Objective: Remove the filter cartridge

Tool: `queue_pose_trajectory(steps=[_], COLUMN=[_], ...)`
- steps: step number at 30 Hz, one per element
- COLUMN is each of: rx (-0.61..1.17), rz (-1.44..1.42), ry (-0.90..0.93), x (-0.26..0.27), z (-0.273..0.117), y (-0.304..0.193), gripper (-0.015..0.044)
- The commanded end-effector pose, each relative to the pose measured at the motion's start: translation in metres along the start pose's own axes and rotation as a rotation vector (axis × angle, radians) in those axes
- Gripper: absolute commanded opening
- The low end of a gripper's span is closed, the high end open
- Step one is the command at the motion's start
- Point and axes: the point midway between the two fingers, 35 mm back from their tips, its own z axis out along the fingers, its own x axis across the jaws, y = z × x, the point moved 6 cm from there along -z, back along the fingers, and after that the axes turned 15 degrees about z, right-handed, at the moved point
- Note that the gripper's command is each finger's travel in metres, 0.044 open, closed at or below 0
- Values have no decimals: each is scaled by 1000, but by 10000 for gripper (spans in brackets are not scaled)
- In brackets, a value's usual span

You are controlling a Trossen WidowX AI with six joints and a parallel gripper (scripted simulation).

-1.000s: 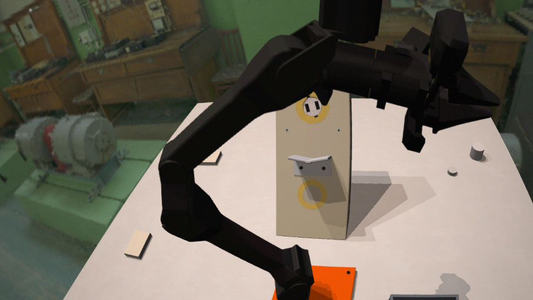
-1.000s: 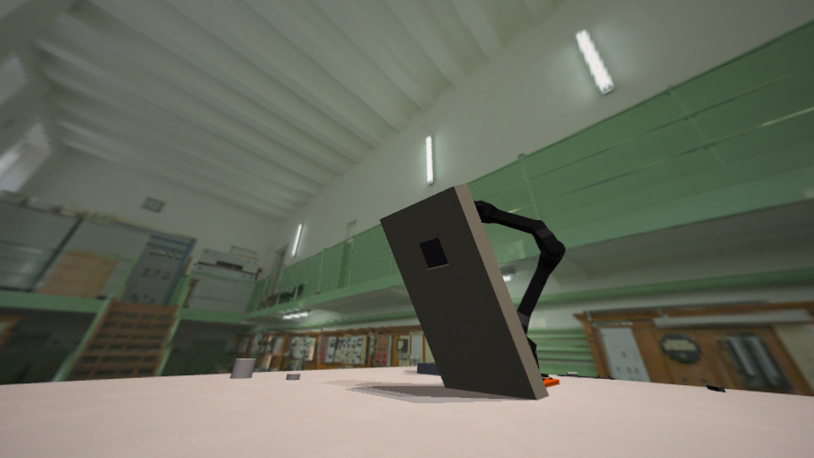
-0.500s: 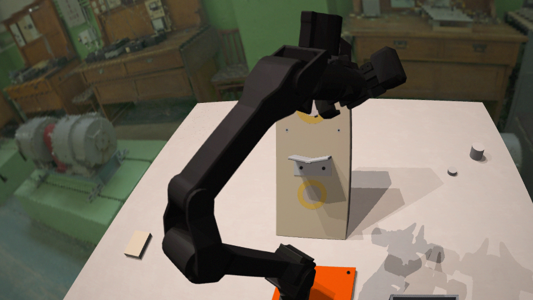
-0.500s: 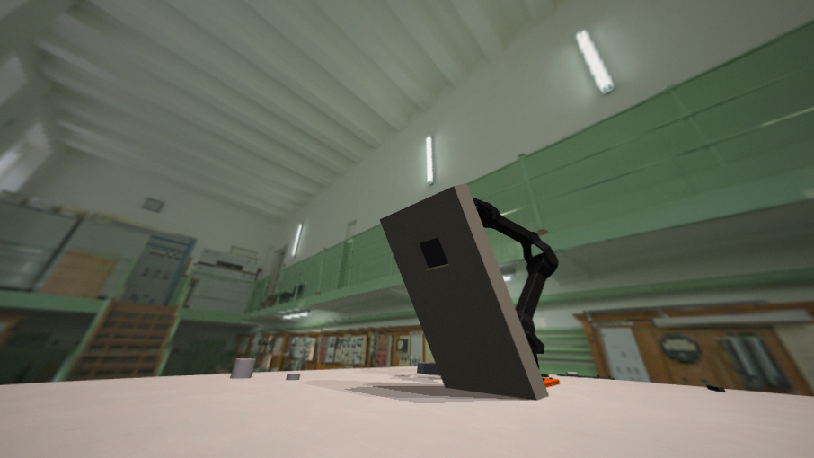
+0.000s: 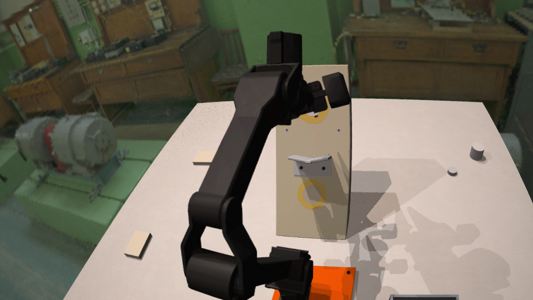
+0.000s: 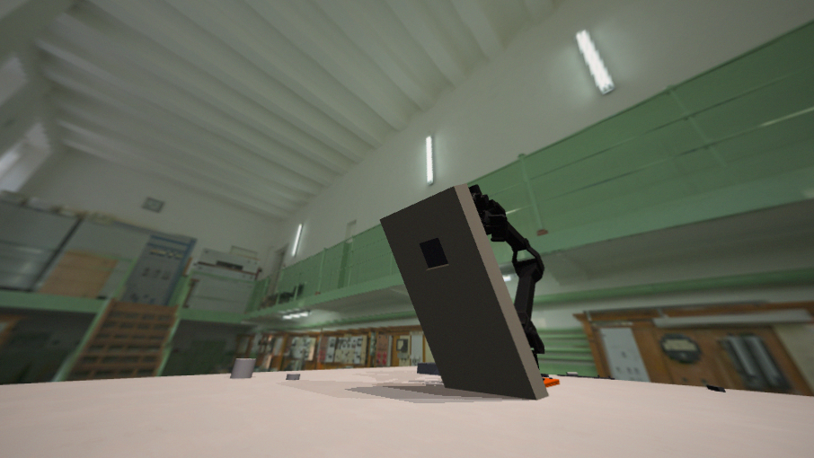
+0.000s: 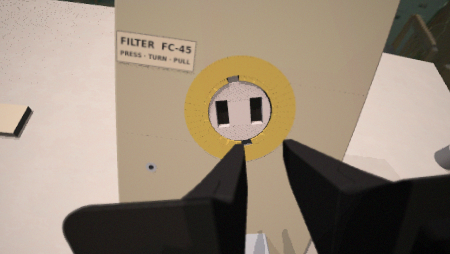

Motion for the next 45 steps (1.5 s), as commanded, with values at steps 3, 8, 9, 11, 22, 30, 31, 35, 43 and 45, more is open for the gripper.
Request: queue_pose_trajectory(steps=[3,8,9,11,22,30,31,35,43,45], rx=[8,8,8,7,6,5,5,4,4,4], rz=[10,10,10,10,10,10,10,10,10,10], ry=[22,22,22,22,23,23,23,23,23,23], x=[4,4,4,4,4,5,5,5,5,5], z=[1,4,6,9,27,39,41,47,56,56], y=[-3,-2,-2,-2,-1,-2,-2,-2,-3,-3], gripper=[91,91,91,91,91,91,91,91,91,91])
